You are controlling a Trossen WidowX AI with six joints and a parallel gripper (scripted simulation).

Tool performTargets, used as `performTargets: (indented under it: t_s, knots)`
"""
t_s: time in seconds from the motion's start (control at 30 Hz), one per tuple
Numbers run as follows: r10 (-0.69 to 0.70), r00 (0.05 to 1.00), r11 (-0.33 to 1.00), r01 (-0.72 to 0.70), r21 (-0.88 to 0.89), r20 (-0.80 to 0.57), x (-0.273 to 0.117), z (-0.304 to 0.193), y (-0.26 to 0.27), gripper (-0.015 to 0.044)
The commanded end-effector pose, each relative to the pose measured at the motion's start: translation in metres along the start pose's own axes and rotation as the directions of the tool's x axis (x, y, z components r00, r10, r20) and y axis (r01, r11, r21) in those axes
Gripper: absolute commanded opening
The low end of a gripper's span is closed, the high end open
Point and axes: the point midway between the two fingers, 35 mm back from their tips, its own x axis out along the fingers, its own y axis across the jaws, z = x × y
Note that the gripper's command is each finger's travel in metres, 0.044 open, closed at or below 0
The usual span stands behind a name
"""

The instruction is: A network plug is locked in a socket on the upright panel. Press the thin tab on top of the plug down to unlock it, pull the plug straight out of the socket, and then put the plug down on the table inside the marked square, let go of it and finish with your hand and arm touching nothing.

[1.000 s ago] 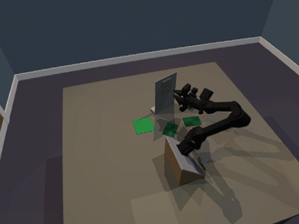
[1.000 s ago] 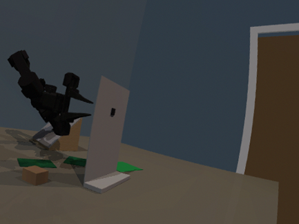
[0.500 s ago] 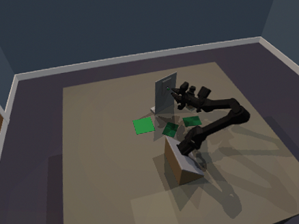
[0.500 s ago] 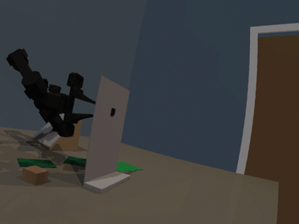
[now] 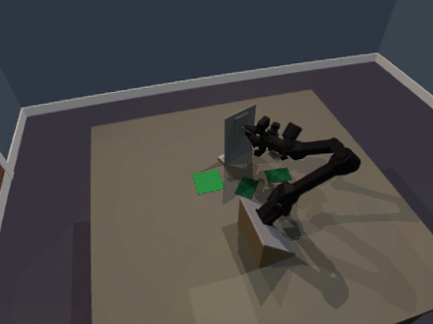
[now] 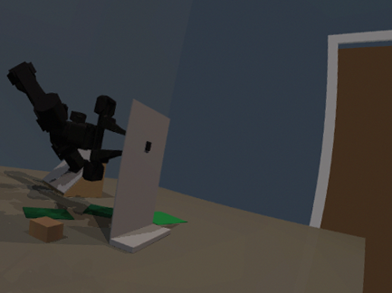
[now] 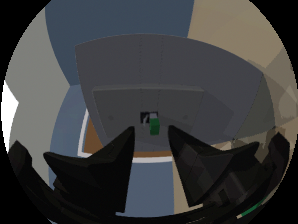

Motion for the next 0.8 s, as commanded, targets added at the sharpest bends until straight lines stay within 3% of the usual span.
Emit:
performTargets:
  t_s: [0.0,0.23,0.33,0.77]
  knots:
    - [-0.005,1.000,1.000,0.005,0.008,-0.001,0.0073,0.0008,-0.0018,0.0156]
    - [-0.005,1.000,1.000,0.005,0.008,-0.001,0.0145,0.0016,-0.0019,0.0156]
    - [-0.005,1.000,1.000,0.005,0.008,-0.001,0.0145,0.0016,-0.0019,0.0077]
    - [-0.005,1.000,1.000,0.005,0.008,-0.001,0.0144,0.0016,-0.0019,0.0000]
